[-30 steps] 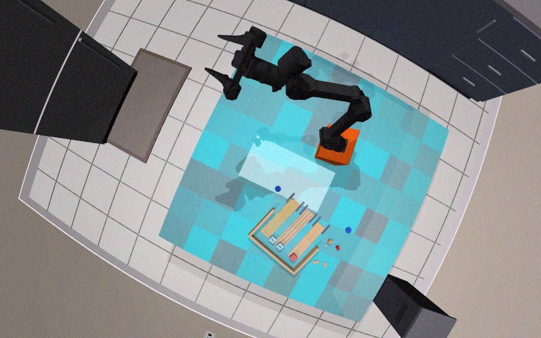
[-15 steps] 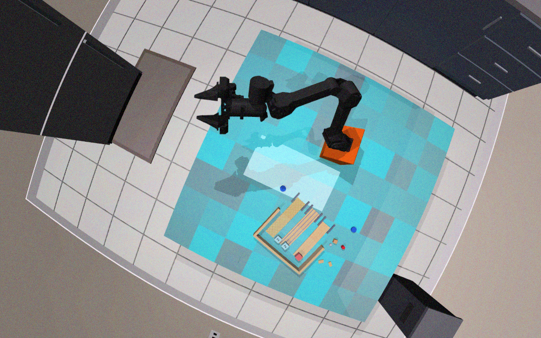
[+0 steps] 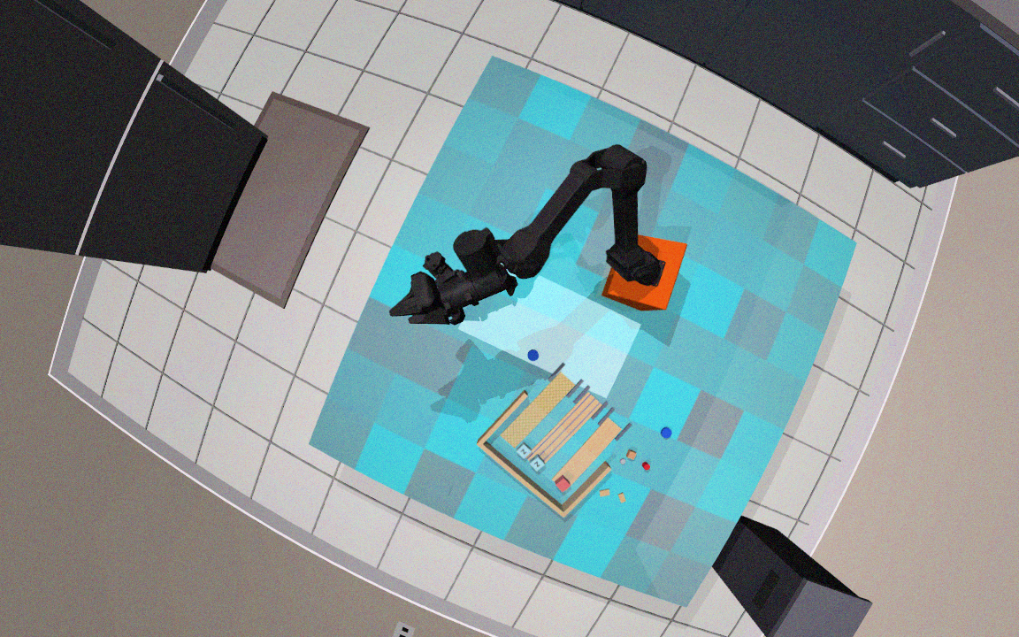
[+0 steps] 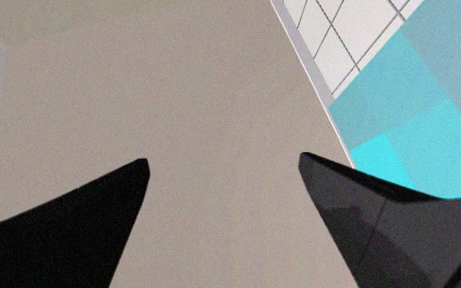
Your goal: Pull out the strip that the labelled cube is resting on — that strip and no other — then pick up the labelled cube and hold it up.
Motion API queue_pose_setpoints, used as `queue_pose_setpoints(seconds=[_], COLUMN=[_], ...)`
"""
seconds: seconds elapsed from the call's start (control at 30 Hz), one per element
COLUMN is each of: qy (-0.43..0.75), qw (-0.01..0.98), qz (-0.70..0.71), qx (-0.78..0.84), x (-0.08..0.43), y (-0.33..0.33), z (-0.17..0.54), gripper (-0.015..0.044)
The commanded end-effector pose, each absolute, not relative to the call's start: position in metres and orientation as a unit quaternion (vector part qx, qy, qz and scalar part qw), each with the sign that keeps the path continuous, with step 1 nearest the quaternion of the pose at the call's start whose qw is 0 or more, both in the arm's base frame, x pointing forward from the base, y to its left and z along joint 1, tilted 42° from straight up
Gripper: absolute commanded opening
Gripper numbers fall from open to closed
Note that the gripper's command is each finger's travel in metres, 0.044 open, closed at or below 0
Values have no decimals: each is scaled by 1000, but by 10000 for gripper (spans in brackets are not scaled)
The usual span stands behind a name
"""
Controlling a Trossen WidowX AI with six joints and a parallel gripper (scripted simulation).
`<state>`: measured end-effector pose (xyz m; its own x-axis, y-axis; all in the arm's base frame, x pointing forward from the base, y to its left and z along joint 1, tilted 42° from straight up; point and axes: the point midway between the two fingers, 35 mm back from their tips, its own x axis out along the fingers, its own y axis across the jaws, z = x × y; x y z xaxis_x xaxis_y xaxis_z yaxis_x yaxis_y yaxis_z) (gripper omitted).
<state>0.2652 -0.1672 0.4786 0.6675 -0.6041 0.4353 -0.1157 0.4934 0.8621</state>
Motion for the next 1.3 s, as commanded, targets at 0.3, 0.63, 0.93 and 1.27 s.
queue_pose_setpoints(seconds=[0.3, 0.63, 0.93, 1.27], qy=[-141, 90, 246, 264], qw=[903, 966, 917, 897], qz=[-248, -240, -151, -131], qx=[323, 34, -276, -330], x=[358, 367, 320, 308], y=[-112, -35, 20, 26], z=[320, 176, 72, 58], gripper=[400, 400, 400, 400])
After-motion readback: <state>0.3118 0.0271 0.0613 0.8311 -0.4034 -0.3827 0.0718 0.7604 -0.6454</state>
